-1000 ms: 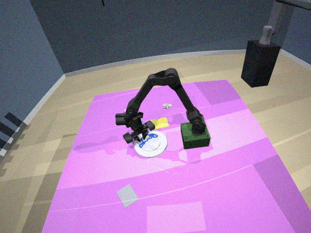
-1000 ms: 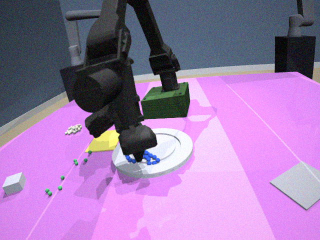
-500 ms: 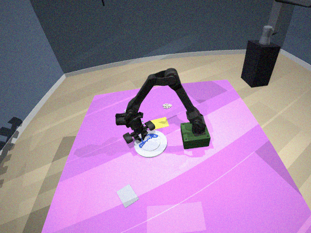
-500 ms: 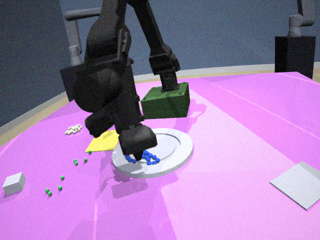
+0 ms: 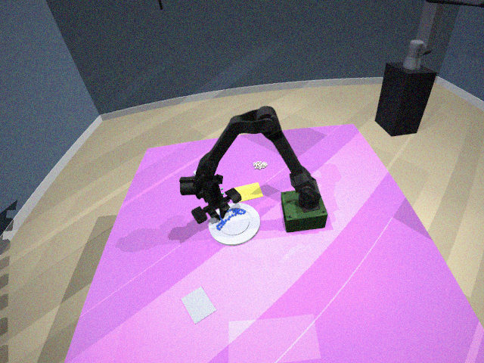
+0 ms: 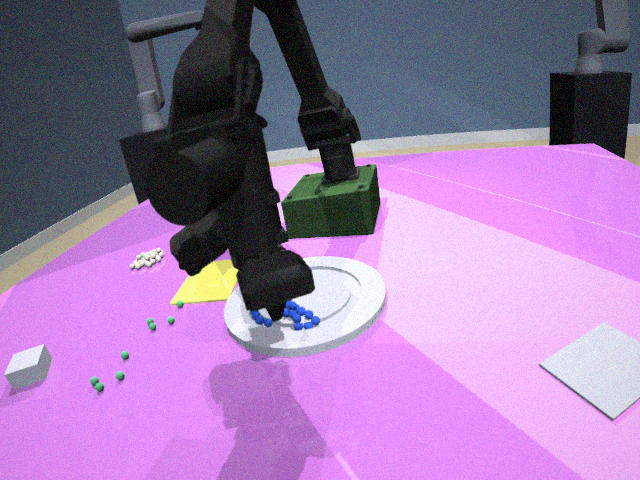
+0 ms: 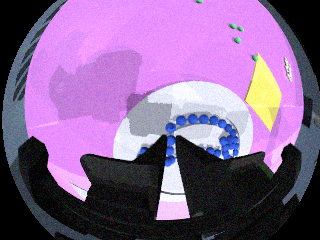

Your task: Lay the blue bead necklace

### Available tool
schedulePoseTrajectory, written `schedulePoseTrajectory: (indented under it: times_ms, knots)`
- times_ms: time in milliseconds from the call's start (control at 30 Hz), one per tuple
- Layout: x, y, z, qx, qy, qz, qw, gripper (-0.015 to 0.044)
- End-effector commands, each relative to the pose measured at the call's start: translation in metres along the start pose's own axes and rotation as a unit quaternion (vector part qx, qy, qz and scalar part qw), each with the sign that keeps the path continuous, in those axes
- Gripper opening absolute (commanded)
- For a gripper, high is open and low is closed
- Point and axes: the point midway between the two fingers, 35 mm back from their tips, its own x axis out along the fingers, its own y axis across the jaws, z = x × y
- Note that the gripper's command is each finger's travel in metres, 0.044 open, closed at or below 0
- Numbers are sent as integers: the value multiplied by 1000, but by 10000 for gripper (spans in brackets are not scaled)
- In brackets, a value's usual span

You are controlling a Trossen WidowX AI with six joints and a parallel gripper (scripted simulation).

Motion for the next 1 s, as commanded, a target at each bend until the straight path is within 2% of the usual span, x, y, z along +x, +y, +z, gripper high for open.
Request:
schedulePoseTrajectory:
  times_ms: [0, 667, 967]
  knots:
    - [0, 0, 0, 0, 0, 1, 1000, 0]
    - [-6, 11, 4, -3, 1, -2, 1000, 0]
    - [2, 11, 4, -3, 1, -2, 1000, 0]
